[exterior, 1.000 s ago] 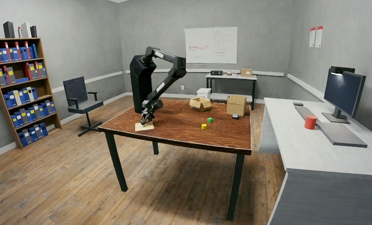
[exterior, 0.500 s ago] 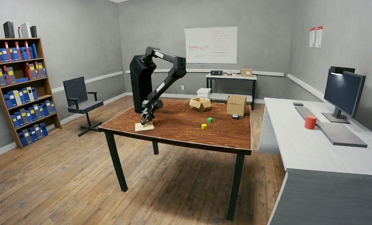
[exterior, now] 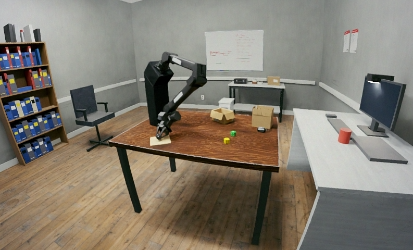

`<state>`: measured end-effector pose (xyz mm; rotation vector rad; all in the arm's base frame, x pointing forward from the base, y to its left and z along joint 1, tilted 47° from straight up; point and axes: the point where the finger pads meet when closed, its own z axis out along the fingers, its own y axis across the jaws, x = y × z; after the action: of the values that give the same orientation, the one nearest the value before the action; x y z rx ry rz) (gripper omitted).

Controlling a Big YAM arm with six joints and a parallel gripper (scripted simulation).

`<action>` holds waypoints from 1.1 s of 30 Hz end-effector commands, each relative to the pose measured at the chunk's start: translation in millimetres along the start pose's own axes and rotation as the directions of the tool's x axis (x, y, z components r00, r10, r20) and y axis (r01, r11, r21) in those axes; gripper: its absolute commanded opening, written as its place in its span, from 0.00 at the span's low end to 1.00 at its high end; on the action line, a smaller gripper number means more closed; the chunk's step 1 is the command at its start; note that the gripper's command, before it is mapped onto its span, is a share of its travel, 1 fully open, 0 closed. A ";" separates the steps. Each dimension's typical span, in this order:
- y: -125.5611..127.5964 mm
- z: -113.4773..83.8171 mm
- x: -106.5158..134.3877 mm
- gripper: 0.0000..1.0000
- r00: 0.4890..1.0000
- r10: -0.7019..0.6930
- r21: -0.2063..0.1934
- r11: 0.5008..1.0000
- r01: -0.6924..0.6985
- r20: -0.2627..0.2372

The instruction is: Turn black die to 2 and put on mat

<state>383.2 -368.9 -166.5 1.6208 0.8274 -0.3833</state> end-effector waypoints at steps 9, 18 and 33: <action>-5.7 -0.6 10.3 0.26 1.000 -0.003 0.010 1.000 0.003 -0.010; -6.6 -0.4 10.9 0.26 1.000 -0.005 0.013 1.000 0.005 -0.010; -6.5 -1.3 9.4 0.26 1.000 -0.004 0.012 1.000 0.004 -0.009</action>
<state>388.5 -370.3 -172.4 1.6218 0.8285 -0.3835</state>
